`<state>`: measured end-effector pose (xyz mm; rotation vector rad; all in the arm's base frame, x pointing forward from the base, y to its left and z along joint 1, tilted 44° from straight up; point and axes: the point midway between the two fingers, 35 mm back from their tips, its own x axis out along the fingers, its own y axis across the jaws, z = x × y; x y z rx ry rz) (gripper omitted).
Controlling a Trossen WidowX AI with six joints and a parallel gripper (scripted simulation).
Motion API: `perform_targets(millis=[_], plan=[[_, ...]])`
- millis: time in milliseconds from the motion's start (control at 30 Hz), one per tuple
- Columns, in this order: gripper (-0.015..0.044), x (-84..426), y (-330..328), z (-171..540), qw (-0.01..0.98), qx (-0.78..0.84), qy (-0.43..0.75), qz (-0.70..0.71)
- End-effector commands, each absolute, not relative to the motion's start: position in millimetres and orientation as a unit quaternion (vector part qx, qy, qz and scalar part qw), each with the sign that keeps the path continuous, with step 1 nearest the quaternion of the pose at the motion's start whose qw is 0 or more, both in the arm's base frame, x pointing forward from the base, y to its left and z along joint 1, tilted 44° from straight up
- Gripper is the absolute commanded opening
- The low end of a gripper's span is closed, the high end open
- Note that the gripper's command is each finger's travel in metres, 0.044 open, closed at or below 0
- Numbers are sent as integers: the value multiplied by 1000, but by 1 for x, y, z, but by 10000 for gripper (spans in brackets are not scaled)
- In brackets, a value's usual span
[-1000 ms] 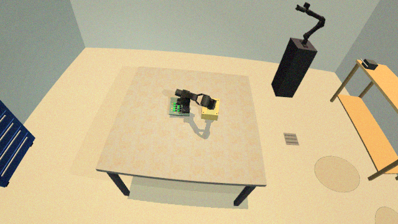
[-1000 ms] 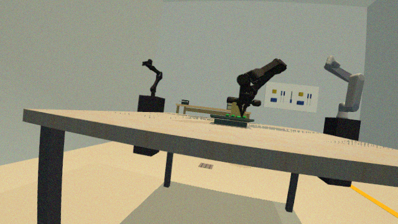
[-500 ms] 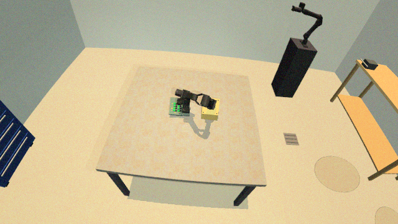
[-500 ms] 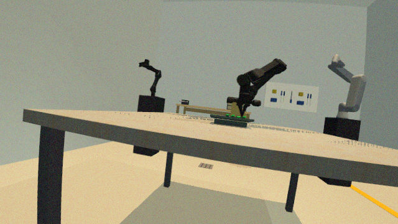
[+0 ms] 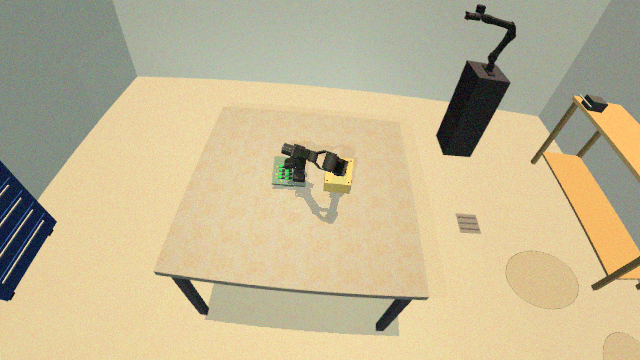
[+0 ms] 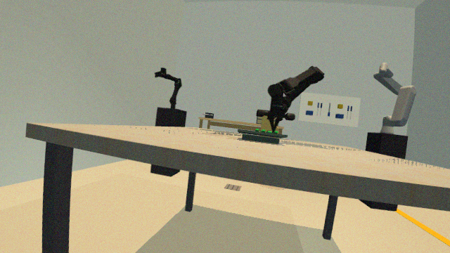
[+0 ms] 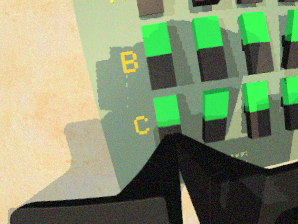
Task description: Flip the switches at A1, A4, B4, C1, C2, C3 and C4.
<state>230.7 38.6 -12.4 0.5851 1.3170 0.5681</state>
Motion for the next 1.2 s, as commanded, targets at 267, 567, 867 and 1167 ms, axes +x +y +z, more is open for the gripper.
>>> perform_targets(millis=[267,567,867,1167], plan=[[0,230,41,-14,713,267,595,257],[0,230,42,-15,713,267,595,257],[0,230,43,-16,713,267,595,257],[0,231,36,-11,714,263,596,256]])
